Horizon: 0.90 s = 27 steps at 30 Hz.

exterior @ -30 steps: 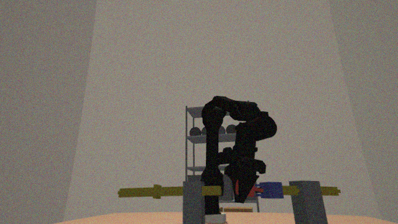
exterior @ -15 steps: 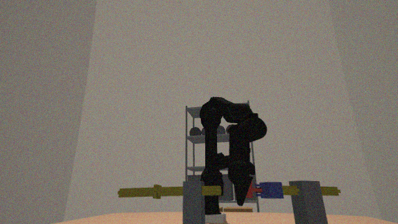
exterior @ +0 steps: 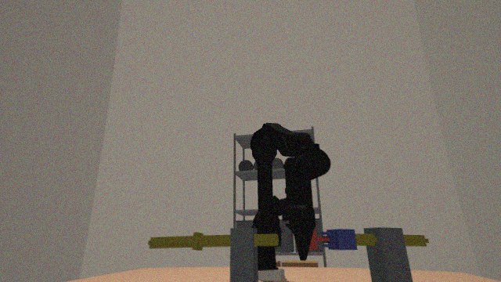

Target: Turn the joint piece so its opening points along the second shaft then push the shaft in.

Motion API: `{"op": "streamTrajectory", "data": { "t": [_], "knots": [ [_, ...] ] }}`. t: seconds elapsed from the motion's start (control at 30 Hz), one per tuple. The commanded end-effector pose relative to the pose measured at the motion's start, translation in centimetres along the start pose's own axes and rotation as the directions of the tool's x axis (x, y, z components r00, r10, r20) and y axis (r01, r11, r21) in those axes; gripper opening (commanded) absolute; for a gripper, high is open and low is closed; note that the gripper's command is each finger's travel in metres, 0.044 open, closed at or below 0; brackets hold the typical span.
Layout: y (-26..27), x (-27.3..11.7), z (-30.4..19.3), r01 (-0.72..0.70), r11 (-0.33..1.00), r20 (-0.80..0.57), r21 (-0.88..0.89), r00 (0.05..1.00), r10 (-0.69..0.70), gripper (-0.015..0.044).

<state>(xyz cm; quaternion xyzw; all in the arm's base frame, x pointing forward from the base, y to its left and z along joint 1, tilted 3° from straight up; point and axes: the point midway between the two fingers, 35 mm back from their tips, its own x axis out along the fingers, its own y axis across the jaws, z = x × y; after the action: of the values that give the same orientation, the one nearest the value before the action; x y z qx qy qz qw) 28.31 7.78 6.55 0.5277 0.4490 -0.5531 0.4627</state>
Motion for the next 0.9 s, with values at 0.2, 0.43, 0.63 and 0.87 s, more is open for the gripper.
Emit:
{"op": "streamTrajectory", "data": {
  "t": [0.2, 0.43, 0.63, 0.87],
  "knots": [
    [0.01, 0.0, 0.0, 0.0, 1.0, 0.001, -0.001, 1.0, 0.0, 0.0],
    [0.01, 0.0, 0.0, 0.0, 1.0, 0.001, -0.001, 1.0, 0.0, 0.0147],
    [0.01, 0.0, 0.0, 0.0, 1.0, 0.001, -0.001, 1.0, 0.0, 0.0252],
    [0.01, 0.0, 0.0, 0.0, 1.0, 0.001, -0.001, 1.0, 0.0, 0.0436]
  ]
}}
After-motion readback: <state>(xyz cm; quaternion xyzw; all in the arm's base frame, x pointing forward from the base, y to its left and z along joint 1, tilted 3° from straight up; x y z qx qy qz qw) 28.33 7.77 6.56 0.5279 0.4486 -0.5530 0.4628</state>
